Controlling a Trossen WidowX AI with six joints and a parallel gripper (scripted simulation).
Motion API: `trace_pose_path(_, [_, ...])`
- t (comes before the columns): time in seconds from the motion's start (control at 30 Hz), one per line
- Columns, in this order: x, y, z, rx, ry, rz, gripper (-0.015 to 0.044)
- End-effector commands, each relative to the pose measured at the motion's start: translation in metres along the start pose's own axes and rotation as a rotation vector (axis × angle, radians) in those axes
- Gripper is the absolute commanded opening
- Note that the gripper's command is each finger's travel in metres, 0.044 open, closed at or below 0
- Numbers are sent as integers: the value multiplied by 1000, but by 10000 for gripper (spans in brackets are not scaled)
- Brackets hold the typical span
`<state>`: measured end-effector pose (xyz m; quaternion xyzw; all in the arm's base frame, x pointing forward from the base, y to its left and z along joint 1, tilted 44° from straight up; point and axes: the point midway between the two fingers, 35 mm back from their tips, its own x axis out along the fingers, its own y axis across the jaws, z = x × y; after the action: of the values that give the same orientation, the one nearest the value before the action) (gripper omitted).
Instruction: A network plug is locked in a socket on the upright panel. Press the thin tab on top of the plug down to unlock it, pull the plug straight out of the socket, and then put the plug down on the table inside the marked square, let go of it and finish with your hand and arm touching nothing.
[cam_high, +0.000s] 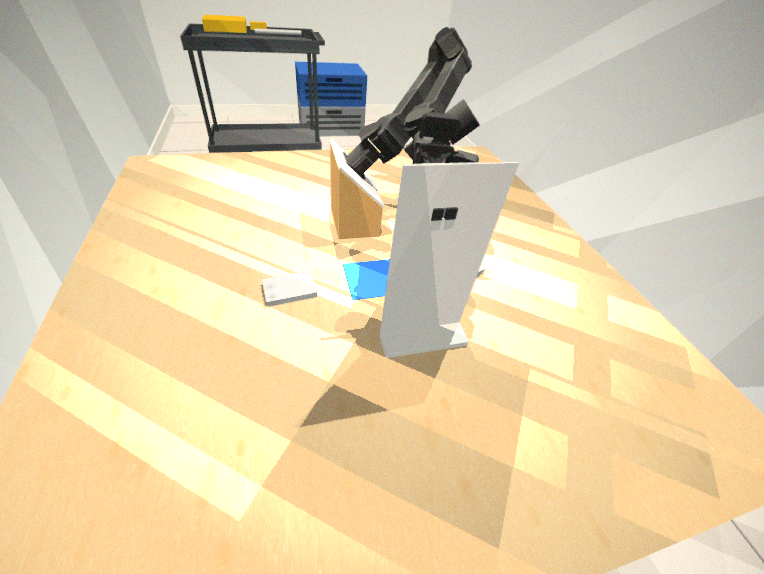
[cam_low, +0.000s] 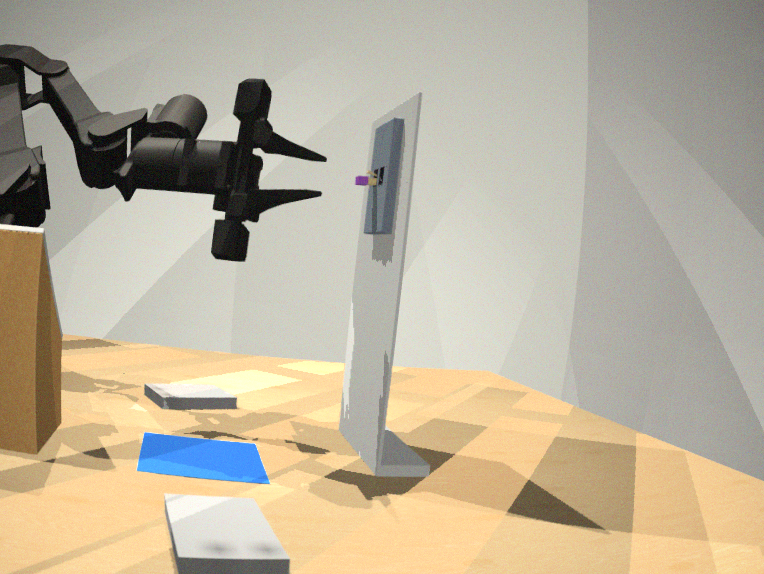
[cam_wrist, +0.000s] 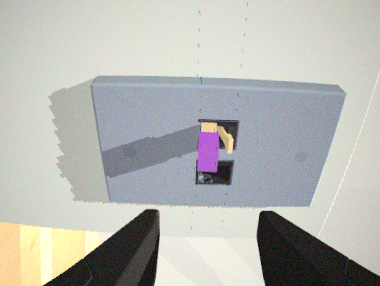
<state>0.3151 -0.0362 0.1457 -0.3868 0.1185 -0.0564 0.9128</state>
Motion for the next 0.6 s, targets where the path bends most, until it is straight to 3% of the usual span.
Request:
trace_pose_path(0.0, [5,-3,4,-4,-4,-8,156])
trace_pose_path(0.57, [21,-4,9,0,-4,-11,156])
